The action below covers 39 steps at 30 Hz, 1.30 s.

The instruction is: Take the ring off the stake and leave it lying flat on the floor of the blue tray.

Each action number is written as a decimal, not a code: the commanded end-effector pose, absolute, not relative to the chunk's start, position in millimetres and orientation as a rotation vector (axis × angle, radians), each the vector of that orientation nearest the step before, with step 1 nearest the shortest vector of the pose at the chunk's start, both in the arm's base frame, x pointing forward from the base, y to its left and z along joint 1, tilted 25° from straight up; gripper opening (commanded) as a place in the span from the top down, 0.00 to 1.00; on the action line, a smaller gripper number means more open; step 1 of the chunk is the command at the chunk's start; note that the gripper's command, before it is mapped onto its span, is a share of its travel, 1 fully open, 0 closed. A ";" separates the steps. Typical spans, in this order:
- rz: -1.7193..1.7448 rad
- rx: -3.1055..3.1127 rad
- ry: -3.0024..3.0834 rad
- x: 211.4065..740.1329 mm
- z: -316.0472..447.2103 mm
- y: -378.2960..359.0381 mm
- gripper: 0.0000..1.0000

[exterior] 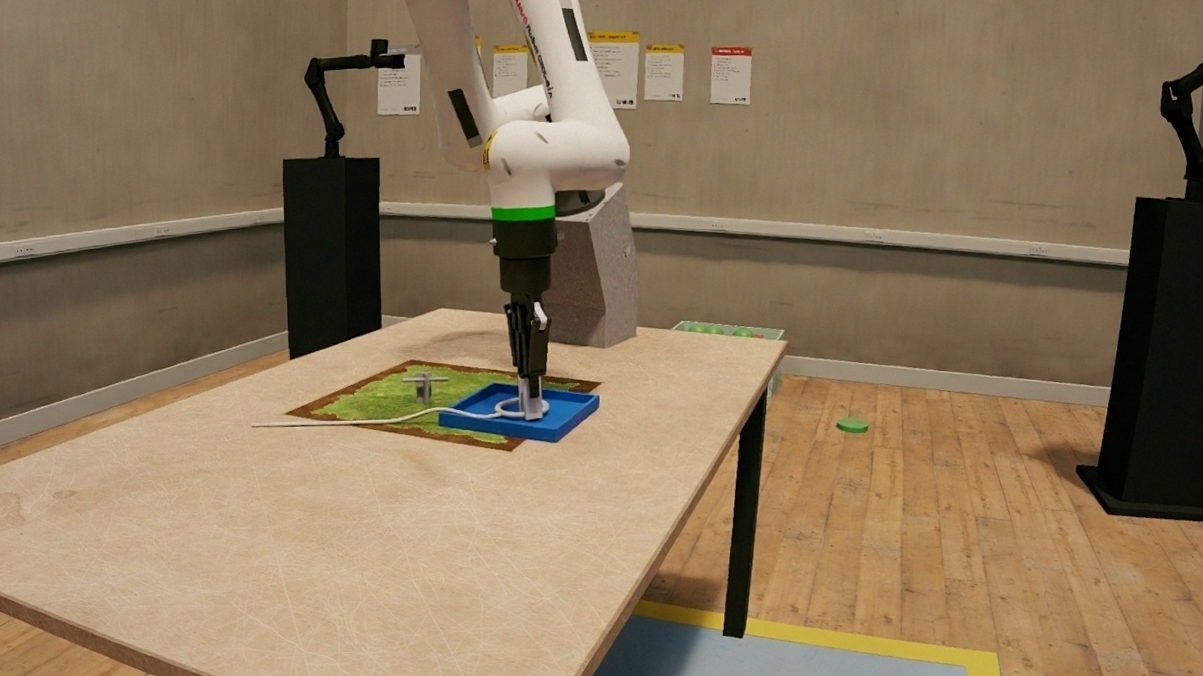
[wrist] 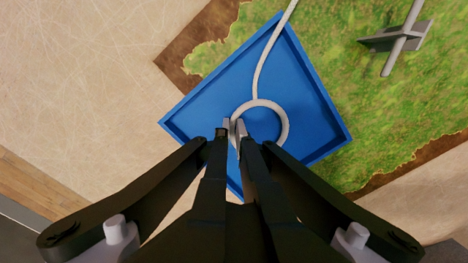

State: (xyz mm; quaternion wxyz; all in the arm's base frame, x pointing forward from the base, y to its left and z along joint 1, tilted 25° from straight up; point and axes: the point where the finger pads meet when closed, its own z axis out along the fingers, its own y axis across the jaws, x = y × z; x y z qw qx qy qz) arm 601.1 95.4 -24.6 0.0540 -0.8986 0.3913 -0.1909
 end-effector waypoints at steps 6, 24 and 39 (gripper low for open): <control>-0.610 -2.732 1.195 601.7 -24.7 96.0 0.90; -0.653 -2.736 1.204 601.7 -26.3 96.8 0.90; -0.653 -2.736 1.204 601.7 -26.3 96.8 0.90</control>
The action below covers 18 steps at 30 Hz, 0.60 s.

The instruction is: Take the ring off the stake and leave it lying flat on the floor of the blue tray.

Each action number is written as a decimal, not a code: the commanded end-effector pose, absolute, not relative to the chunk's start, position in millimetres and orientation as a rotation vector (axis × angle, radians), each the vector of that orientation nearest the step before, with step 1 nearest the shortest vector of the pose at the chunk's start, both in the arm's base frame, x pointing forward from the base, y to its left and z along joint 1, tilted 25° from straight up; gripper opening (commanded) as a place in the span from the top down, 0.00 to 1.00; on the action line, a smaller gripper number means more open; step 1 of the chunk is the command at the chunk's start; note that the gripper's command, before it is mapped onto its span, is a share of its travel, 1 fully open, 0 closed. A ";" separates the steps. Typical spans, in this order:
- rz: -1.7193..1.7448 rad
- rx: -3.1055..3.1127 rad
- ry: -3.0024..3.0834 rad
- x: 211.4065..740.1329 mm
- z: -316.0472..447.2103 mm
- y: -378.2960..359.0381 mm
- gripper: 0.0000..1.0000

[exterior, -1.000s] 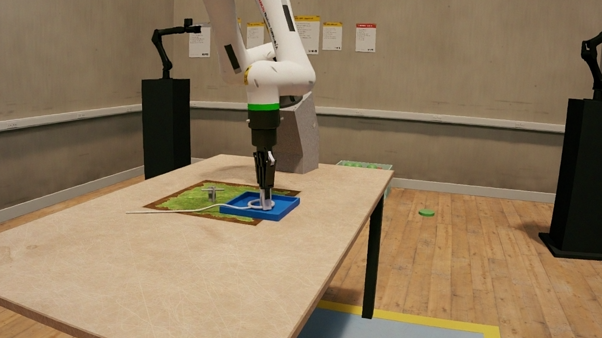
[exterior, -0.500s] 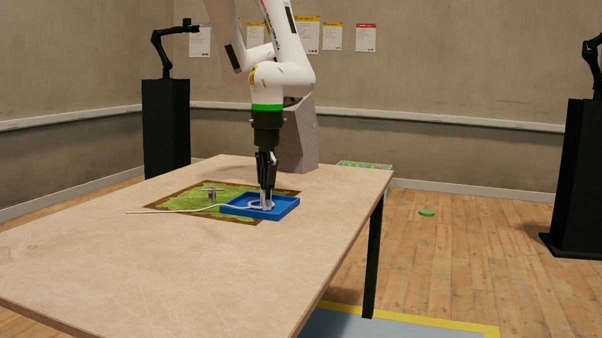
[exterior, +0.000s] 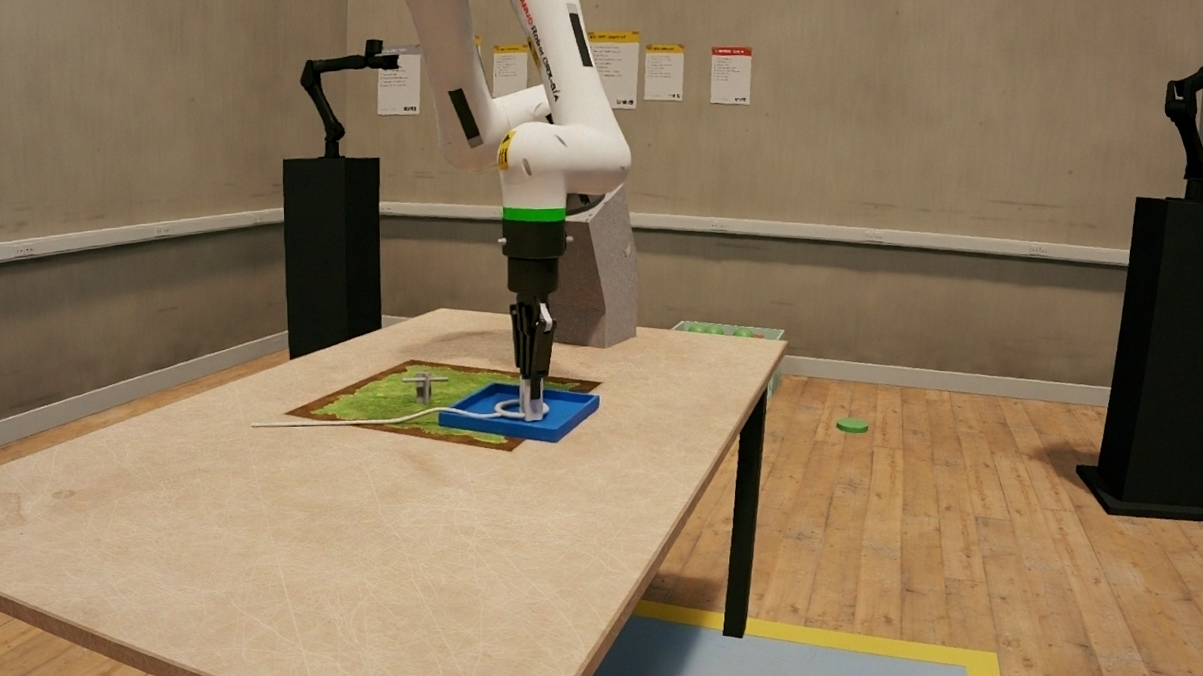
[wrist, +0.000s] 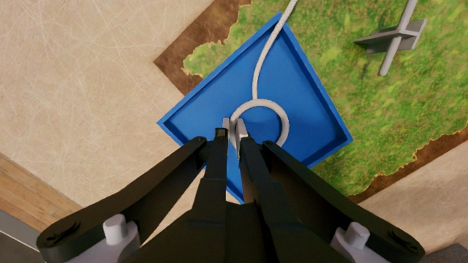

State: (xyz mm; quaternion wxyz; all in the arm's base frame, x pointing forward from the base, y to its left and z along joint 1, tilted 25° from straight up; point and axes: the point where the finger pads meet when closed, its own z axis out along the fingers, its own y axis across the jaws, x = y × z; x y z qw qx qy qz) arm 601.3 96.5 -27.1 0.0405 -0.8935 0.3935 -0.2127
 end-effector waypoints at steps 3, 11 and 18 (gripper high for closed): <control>-0.653 -2.736 1.204 601.7 -26.3 96.8 0.90; -0.653 -2.736 1.204 601.7 -26.3 96.8 0.90; -0.653 -2.736 1.204 601.7 -26.3 96.8 0.76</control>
